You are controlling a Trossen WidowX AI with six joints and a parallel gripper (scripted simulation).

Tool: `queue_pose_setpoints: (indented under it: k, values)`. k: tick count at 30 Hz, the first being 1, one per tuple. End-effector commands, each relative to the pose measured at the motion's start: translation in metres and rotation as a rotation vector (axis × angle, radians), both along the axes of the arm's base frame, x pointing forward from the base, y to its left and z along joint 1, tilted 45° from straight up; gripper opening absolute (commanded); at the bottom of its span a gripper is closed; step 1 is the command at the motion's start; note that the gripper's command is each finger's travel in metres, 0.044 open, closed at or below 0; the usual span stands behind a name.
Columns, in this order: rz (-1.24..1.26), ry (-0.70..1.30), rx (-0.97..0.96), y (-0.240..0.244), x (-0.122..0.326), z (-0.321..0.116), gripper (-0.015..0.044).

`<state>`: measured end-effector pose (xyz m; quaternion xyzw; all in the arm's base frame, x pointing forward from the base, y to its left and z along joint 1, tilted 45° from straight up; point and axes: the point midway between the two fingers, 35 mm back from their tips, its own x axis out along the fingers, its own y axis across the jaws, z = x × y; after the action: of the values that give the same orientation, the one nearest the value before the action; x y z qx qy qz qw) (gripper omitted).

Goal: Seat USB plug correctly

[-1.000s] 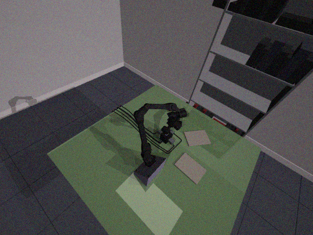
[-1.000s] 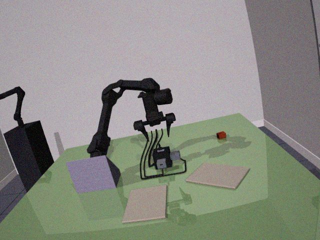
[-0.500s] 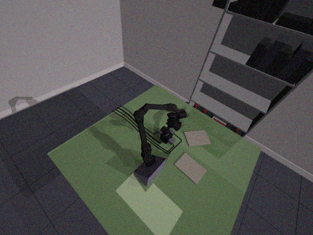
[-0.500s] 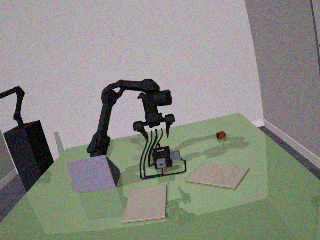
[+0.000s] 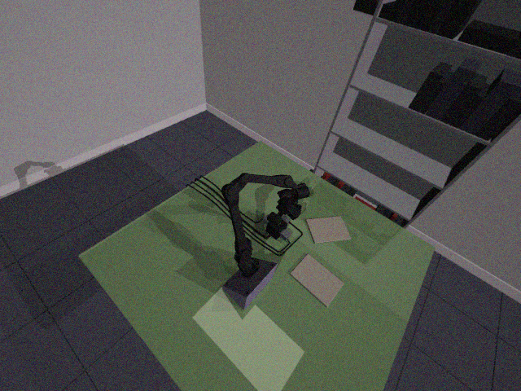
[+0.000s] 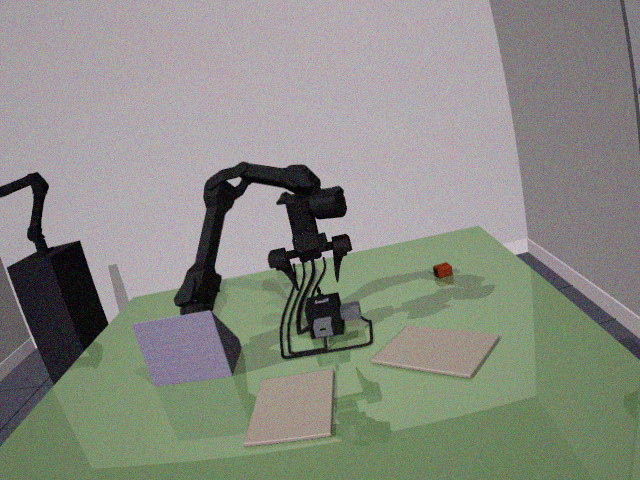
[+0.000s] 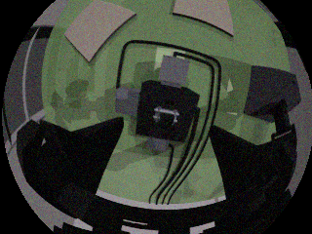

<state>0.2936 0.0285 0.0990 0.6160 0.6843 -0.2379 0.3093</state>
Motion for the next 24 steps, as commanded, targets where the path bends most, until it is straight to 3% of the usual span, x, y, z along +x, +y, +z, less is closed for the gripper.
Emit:
queue_pose_setpoints:
  k: [1,10,24]
  values:
    - [-0.004,0.004,0.003,0.0035,-0.0005,-0.0029,0.0440]
    - [-0.004,0.004,0.004,0.0082,-0.0008,-0.0077,0.0440]
    - [0.001,0.001,0.001,0.0067,-0.0006,-0.0066,0.0072]
